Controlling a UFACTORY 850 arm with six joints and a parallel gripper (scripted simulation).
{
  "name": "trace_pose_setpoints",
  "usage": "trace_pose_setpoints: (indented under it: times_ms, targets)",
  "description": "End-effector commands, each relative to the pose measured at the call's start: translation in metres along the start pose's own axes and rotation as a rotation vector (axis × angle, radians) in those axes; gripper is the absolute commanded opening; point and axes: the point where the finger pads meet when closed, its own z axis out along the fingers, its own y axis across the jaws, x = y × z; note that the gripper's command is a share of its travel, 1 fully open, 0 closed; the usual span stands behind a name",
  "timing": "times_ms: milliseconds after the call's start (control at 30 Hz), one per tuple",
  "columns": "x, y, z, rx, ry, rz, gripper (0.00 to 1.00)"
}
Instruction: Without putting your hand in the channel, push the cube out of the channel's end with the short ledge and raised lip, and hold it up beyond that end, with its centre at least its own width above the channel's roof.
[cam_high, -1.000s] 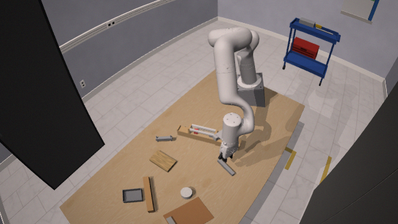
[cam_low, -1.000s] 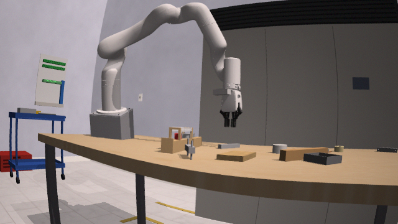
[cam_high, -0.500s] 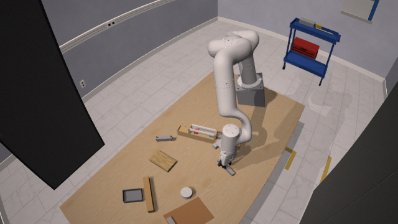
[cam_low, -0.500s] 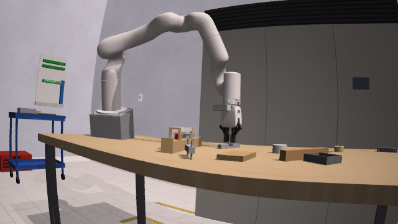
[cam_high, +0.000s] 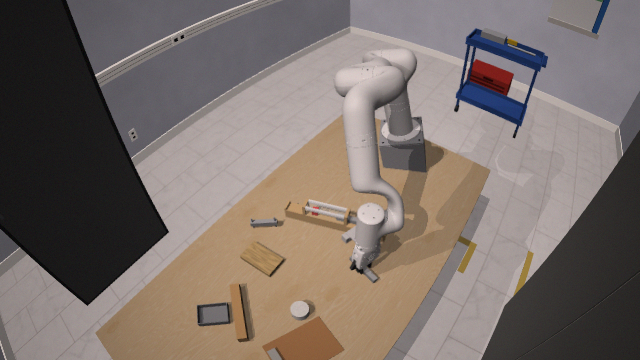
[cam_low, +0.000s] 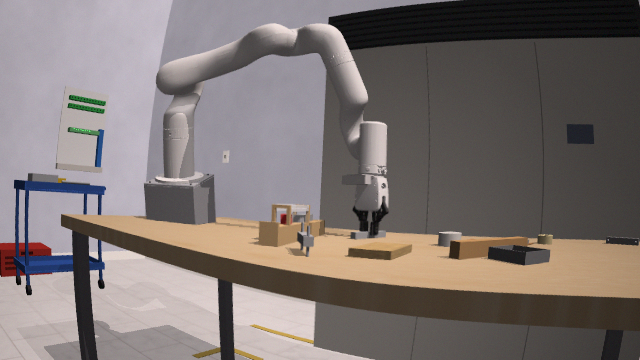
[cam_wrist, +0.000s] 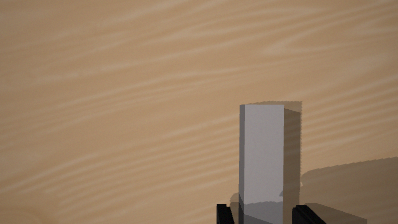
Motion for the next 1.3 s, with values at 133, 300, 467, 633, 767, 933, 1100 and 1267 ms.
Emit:
trace_pose_setpoints:
  times_ms: [133, 300, 467, 633, 767, 933, 1100, 1267]
  targets:
    - [-0.0009, -0.0014, 0.0068, 0.002, -0.002, 0.0, 0.39]
    - [-0.0009, -0.0014, 0.0071, 0.002, -0.002, 0.0, 0.39]
    - [-0.0009, -0.0014, 0.0071, 0.002, -0.002, 0.0, 0.39]
    - [-0.0009, -0.0014, 0.0071, 0.002, -0.002, 0.0, 0.0]
    - [-0.0009, -0.0014, 0.0071, 0.002, -0.002, 0.0, 0.0]
    - [-0.0009, -0.0014, 0.0071, 0.002, -0.002, 0.0, 0.0]
    - [-0.0009, -0.0014, 0.0071, 0.002, -0.002, 0.0, 0.0]
    - [-0.0009, -0.0014, 0.0071, 0.002, -0.002, 0.0, 0.0]
